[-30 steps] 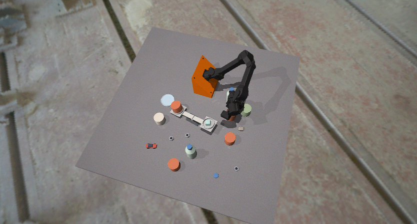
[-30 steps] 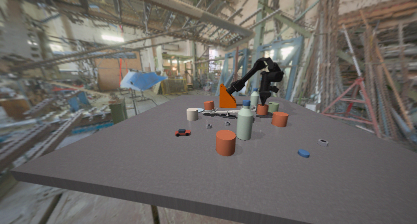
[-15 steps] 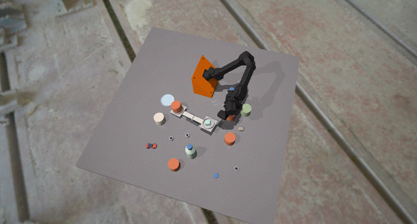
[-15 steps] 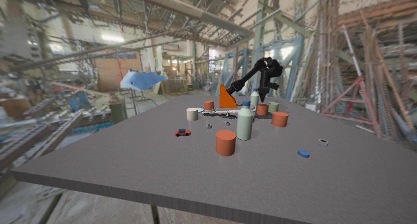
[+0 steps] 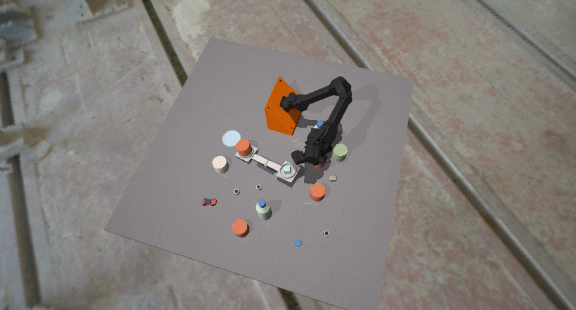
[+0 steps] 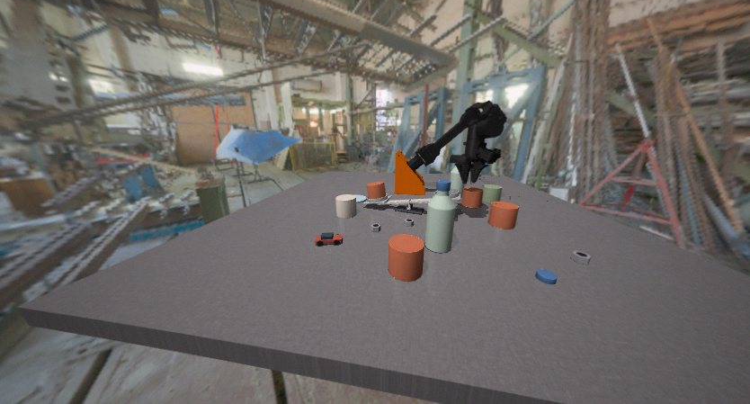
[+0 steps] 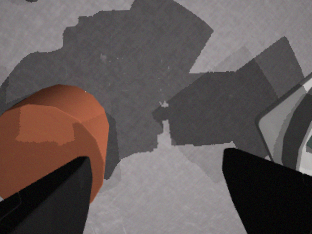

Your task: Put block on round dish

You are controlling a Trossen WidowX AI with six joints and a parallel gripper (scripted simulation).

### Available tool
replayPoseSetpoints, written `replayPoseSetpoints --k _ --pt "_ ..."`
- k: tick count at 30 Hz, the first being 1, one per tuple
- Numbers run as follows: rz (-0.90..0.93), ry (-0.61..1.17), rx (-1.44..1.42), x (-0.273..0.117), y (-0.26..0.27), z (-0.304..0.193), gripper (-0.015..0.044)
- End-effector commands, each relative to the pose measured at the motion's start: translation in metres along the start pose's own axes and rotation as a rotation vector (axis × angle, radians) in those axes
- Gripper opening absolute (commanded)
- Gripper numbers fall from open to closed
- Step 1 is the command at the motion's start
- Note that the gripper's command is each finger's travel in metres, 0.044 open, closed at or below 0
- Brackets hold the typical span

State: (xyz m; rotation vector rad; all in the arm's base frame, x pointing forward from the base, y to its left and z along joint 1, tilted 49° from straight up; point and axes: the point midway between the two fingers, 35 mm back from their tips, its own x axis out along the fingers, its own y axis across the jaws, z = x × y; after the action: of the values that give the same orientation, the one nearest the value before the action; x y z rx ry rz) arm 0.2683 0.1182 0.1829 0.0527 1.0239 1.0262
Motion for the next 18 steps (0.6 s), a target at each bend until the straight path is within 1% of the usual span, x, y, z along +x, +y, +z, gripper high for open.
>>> replayPoseSetpoints --k 1,18 --pt "0.002 0.002 0.117 -0.002 -0.007 0.002 0.026" --pt "0.004 0.021 0.686 -0.009 -0.045 0.002 0.026"
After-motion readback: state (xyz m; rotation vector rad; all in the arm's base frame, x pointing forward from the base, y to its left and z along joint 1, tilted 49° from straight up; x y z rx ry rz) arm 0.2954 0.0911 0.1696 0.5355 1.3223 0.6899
